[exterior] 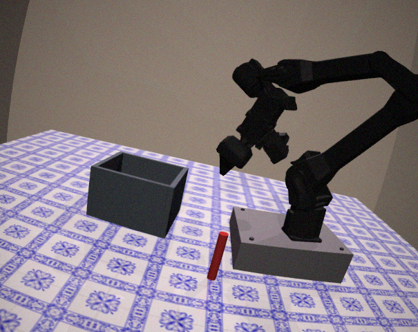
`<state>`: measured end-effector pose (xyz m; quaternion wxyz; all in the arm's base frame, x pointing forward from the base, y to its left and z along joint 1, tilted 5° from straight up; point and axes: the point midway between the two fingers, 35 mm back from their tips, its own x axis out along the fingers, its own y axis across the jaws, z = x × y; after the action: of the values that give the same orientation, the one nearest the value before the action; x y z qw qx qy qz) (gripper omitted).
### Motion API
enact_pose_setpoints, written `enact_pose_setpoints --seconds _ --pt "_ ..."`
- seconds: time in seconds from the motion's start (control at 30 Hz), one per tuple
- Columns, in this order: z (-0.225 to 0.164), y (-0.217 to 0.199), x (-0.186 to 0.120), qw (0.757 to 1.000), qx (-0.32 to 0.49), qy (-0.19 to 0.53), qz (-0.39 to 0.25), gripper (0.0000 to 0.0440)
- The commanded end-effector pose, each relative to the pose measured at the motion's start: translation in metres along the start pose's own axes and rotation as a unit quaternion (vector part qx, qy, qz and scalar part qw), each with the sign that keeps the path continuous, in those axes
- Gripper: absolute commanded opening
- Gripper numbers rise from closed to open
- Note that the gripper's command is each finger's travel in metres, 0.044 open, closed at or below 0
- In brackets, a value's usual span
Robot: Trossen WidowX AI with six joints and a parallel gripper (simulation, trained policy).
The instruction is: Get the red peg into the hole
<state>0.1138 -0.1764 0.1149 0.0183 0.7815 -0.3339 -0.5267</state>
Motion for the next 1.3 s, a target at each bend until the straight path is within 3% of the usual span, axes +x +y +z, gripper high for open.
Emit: enact_pose_setpoints --seconds 0.0,0.3,0.63,0.93,1.27 --pt "-0.010 -0.014 -0.002 0.998 -0.058 0.005 -0.021 0.0440" --pt "-0.034 -0.053 -0.015 0.976 -0.202 0.034 -0.072 0.0440" --pt "-0.048 -0.097 -0.035 0.924 -0.359 0.062 -0.121 0.0440" --pt "-0.049 -0.135 -0.055 0.852 -0.493 0.080 -0.158 0.0440" --pt "-0.038 -0.172 -0.079 0.748 -0.629 0.092 -0.189 0.0440"
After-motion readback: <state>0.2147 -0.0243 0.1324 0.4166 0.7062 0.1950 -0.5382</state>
